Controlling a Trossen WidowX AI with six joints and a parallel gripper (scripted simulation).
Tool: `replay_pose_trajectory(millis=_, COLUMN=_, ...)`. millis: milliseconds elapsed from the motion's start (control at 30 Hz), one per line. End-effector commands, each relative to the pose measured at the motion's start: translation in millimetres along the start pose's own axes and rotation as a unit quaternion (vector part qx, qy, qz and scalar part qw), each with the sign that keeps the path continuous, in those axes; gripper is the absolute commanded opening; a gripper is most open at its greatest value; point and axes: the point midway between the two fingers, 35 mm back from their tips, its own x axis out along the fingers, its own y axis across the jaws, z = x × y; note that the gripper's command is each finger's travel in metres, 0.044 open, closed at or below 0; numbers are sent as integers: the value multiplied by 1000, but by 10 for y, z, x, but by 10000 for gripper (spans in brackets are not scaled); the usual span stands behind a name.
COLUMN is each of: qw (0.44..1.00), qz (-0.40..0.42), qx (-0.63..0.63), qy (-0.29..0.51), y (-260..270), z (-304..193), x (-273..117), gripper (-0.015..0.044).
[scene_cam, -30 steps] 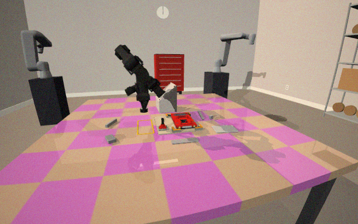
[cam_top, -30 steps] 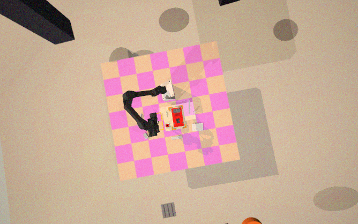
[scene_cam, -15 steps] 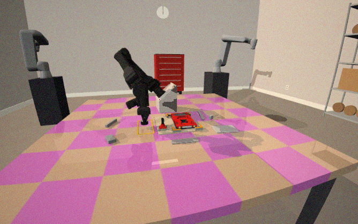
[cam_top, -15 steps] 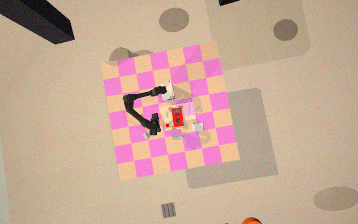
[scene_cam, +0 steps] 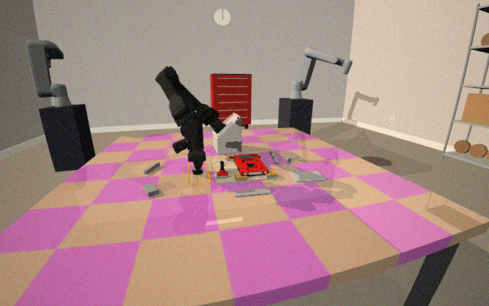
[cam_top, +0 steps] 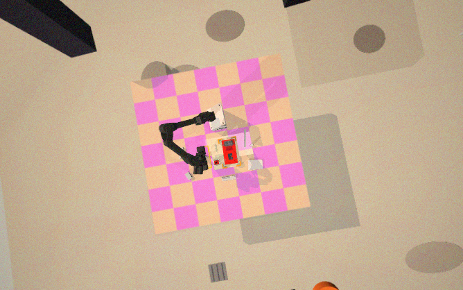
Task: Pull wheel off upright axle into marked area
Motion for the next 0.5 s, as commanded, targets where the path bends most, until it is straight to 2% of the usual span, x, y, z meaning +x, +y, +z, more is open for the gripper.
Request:
replay_pose_trajectory(millis=0, qw=1000, qz=0, qx=1, qy=0, y=4, z=3, x=-23, gripper=289)
replay_pose_trajectory(millis=267, qw=1000, qz=1, qx=-2, qy=3, y=4, z=-1, x=-581, gripper=300)
replay_pose_trajectory(millis=367, qw=1000, qz=1, qx=-2, qy=3, y=2, z=0, x=-600, gripper=300)
replay_pose_trajectory(millis=467, qw=1000, qz=2, qx=-4, qy=8, y=-92, z=-96, x=-627, gripper=379)
